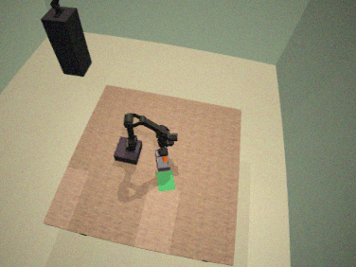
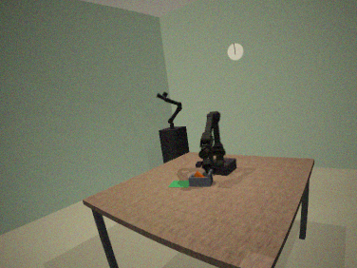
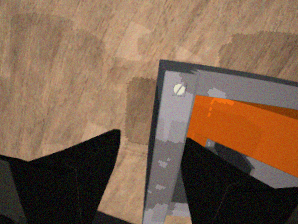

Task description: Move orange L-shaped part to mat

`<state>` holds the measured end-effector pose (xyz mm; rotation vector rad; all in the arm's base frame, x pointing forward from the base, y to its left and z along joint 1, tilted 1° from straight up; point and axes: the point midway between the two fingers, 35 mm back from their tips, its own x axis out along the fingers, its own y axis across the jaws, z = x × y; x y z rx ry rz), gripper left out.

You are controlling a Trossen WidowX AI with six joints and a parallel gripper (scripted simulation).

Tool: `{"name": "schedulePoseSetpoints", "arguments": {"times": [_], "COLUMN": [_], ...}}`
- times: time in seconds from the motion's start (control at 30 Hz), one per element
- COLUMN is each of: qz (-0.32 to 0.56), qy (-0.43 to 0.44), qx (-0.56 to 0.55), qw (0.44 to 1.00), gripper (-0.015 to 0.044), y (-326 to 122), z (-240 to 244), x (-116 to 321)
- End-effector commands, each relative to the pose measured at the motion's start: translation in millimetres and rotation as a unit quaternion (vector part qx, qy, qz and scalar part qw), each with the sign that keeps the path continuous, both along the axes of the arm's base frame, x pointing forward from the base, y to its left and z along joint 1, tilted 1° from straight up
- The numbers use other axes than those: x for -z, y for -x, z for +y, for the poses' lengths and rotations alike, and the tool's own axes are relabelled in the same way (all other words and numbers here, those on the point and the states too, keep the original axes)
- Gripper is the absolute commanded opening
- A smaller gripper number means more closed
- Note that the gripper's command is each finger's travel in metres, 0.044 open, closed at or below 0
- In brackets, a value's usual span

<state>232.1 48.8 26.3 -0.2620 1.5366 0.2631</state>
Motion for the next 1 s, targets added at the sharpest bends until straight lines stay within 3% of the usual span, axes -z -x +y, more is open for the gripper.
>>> {"name": "schedulePoseSetpoints", "arguments": {"times": [0.0, 0.17, 0.97], "qz": [-0.011, -0.011, -0.021], "qy": [-0.001, -0.001, -0.004], "qx": [0.000, 0.000, 0.003], "qw": [1.000, 1.000, 1.000], "gripper": [0.0180, 0.0180, 0.0180], "y": [-7, -2, -5], "z": [-3, -10, -8], "x": [-35, -83, -83]}}
